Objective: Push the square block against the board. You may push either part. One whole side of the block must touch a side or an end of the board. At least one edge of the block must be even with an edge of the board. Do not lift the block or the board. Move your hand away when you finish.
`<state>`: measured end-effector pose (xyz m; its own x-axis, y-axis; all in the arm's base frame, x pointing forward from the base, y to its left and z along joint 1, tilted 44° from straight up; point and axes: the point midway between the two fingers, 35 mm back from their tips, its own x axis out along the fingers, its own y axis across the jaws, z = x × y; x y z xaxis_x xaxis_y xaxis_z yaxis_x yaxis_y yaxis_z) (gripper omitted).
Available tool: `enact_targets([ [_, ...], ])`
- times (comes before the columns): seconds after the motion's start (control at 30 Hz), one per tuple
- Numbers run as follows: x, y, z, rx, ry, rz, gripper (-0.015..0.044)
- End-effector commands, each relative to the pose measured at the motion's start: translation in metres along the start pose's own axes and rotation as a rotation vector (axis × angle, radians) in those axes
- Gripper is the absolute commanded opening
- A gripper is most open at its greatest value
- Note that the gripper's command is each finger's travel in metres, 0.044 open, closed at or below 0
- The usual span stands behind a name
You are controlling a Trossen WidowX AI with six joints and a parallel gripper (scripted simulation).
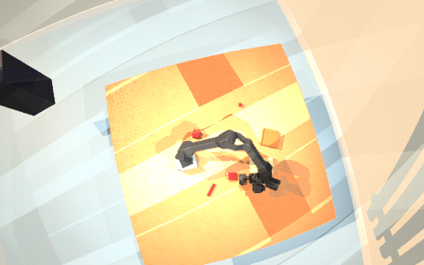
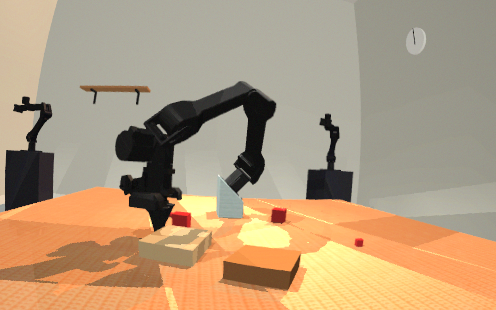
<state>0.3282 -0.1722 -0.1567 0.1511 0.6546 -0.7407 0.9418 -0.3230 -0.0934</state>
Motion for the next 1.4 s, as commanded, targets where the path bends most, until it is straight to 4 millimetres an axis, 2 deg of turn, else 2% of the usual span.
enact_targets([
  [0.0, 0.002, 0.001, -0.007, -0.001, 0.006, -0.002, 0.0000],
  [1.37, 0.002, 0.006, -0.037, -0.001, 0.008, -0.002, 0.0000],
])
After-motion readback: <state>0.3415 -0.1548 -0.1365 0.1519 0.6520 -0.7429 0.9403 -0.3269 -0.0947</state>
